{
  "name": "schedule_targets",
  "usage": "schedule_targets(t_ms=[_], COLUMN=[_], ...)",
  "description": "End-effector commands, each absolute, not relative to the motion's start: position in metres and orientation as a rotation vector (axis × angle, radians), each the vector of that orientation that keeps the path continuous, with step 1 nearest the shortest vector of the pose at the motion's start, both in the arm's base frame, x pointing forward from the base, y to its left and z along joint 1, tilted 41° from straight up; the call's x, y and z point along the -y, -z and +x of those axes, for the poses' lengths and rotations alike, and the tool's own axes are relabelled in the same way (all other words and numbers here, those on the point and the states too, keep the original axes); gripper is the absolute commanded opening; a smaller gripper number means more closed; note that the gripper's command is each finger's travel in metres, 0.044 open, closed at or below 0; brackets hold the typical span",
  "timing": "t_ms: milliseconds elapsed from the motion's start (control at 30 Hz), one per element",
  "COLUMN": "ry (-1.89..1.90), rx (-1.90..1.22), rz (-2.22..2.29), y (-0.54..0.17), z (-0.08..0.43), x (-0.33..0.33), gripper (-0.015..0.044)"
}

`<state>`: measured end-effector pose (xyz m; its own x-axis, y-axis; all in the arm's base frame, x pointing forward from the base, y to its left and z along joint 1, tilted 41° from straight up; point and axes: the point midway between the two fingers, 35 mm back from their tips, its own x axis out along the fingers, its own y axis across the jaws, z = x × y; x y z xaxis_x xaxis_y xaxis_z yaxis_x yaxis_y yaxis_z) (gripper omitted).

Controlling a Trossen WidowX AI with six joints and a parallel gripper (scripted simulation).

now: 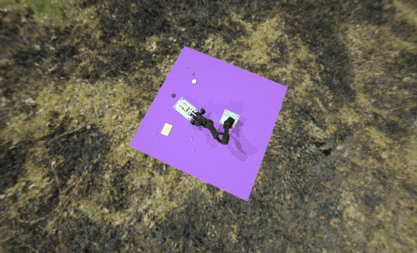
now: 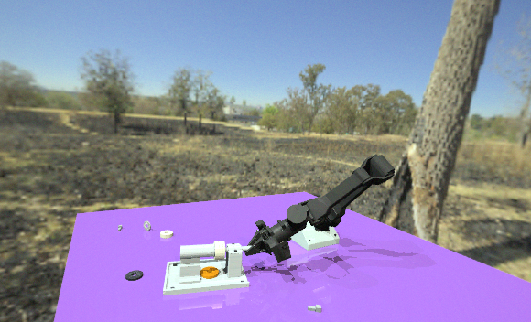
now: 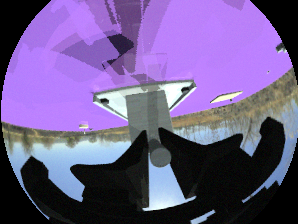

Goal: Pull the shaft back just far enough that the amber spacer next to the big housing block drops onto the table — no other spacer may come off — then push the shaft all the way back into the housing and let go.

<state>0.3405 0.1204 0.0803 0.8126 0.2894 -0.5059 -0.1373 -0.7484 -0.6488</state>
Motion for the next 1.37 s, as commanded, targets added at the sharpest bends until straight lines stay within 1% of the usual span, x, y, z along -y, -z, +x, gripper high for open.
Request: schedule_targets(t_ms=[0,900,1333], ry=[-0.784,-0.784,-0.788], rx=[0.111,0.111,0.113], rz=[-2.292,-2.293,-2.288], y=[-0.0800,-0.0795,-0.0796], z=[0.3429,0.3507,0.3457], x=[-0.1204,-0.1198,-0.1199], gripper=[0.0000,0.0000,0.0341])
